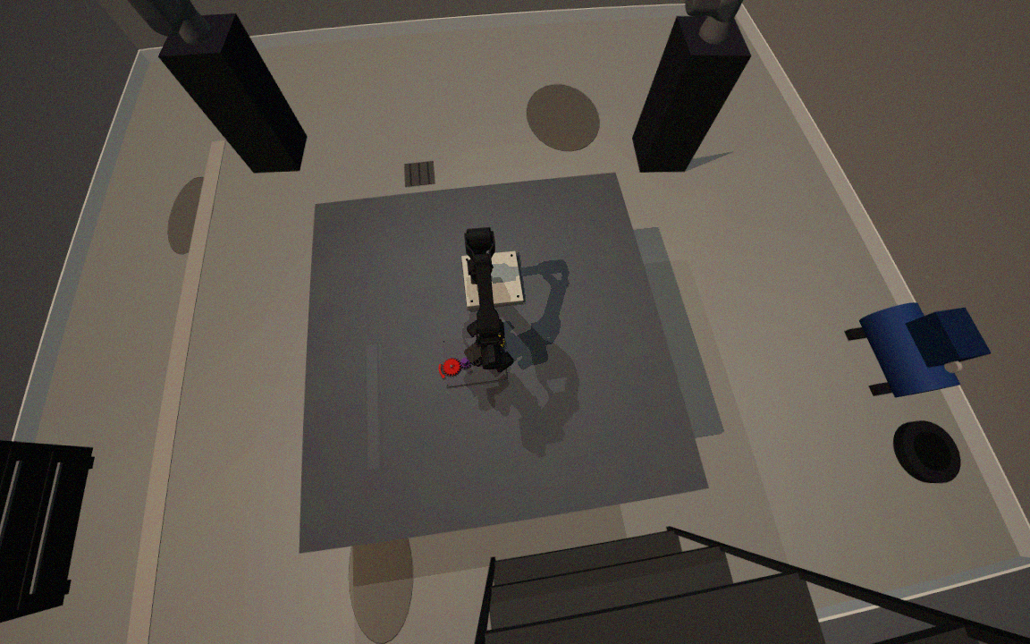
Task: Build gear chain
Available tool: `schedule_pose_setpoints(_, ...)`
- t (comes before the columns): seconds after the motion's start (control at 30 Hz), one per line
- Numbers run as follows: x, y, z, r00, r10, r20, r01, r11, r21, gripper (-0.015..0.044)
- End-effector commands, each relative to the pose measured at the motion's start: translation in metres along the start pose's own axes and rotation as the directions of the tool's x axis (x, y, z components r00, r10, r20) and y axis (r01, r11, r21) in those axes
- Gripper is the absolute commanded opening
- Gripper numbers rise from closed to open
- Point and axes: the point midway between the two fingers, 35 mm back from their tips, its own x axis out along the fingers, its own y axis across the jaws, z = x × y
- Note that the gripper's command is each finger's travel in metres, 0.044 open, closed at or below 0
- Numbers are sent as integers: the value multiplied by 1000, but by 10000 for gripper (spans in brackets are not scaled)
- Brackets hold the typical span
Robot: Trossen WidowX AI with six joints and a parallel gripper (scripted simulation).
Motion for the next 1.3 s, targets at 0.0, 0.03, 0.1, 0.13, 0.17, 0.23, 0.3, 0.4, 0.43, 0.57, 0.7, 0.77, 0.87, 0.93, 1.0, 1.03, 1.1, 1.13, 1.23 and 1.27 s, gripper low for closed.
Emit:
schedule_pose_setpoints(0.0, 2, 0, 0, 1000, -2, -2, 2, 996, -91, 0)
schedule_pose_setpoints(0.03, 2, 0, 1, 1000, -2, -2, 2, 994, -106, 0)
schedule_pose_setpoints(0.1, 2, 1, 0, 1000, -2, -2, 2, 995, -104, 0)
schedule_pose_setpoints(0.13, 2, 1, 0, 1000, -2, -2, 2, 995, -99, 0)
schedule_pose_setpoints(0.17, 2, 1, 0, 1000, -2, -2, 2, 996, -92, 0)
schedule_pose_setpoints(0.23, 3, 1, -1, 1000, -2, -2, 2, 998, -68, 0)
schedule_pose_setpoints(0.3, 3, 1, -1, 1000, -2, -2, 2, 999, -35, 0)
schedule_pose_setpoints(0.4, 4, 0, -2, 1000, -2, -3, 2, 999, 37, 0)
schedule_pose_setpoints(0.43, 4, 0, -2, 1000, -2, -3, 2, 998, 62, 0)
schedule_pose_setpoints(0.57, 4, -1, -1, 1000, -2, -2, 3, 985, 174, 0)
schedule_pose_setpoints(0.7, 4, -1, 0, 1000, -2, -2, 3, 959, 282, 0)
schedule_pose_setpoints(0.77, 5, -1, 0, 1000, -2, -2, 3, 943, 334, 0)
schedule_pose_setpoints(0.87, 5, 0, 0, 1000, -2, -2, 3, 921, 389, 0)
schedule_pose_setpoints(0.93, 6, 1, 0, 1000, -2, -2, 3, 919, 393, 0)
schedule_pose_setpoints(1.0, 6, 1, -1, 1000, -2, -2, 3, 925, 381, 0)
schedule_pose_setpoints(1.03, 6, 1, -1, 1000, -2, -3, 3, 929, 371, 0)
schedule_pose_setpoints(1.1, 6, 1, -1, 1000, -2, -3, 3, 933, 361, 53)
schedule_pose_setpoints(1.13, 6, 1, -1, 1000, -2, -3, 3, 936, 351, 79)
schedule_pose_setpoints(1.23, 5, 0, -1, 1000, -2, -3, 3, 953, 303, 140)
schedule_pose_setpoints(1.27, 4, 0, -1, 1000, -2, -3, 3, 960, 281, 140)
